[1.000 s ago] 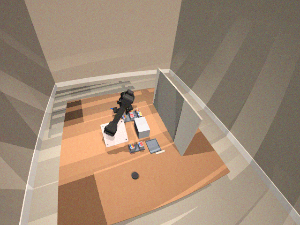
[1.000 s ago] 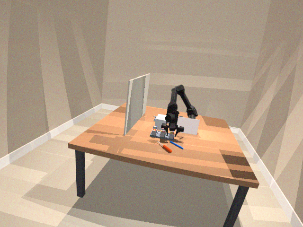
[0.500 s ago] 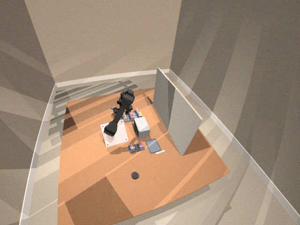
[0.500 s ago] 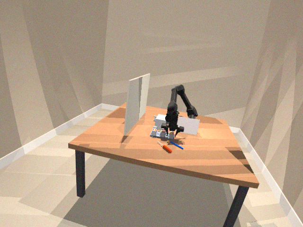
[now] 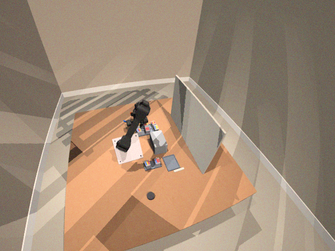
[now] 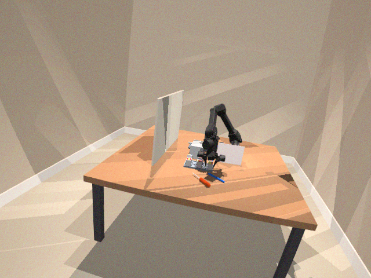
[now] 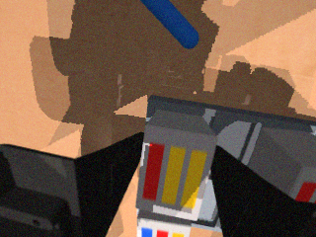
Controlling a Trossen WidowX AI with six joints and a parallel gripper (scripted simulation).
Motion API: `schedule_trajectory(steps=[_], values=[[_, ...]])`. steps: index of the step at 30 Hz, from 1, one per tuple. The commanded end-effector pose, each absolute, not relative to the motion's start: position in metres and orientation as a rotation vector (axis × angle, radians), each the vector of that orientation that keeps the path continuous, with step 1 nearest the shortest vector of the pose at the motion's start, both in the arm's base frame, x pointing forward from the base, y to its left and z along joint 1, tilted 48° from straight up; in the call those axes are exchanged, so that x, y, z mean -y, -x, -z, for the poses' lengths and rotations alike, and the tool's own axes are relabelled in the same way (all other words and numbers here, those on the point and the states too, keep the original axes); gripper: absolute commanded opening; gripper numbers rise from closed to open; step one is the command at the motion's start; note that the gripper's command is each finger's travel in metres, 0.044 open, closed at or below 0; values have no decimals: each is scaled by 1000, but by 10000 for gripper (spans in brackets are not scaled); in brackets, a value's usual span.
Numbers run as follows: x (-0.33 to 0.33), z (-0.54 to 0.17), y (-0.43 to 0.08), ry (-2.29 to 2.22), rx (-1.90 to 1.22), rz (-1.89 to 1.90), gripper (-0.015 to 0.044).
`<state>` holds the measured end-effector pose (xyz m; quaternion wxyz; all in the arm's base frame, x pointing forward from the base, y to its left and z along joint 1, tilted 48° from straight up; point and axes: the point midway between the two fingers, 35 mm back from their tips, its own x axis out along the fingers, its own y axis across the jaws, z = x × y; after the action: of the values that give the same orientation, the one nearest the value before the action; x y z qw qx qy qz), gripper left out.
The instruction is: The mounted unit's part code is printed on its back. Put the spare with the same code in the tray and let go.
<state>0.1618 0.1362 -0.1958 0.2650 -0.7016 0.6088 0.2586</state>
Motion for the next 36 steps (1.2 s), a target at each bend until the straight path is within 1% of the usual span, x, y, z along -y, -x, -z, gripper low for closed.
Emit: schedule_trajectory(steps=[1, 8, 12, 13, 21, 30, 36], values=[[-136, 196, -162, 1895, -1645, -699, 162], [-136, 196, -162, 1895, -1645, -699, 115], [-136, 196, -162, 1895, -1645, -699, 10], [-136, 196, -162, 1895, -1645, -699, 0], [-137, 195, -162, 1895, -1645, -699, 0], [-189, 146, -152, 1901, -1647, -701, 0], [-193, 142, -151, 1902, -1647, -701, 0]])
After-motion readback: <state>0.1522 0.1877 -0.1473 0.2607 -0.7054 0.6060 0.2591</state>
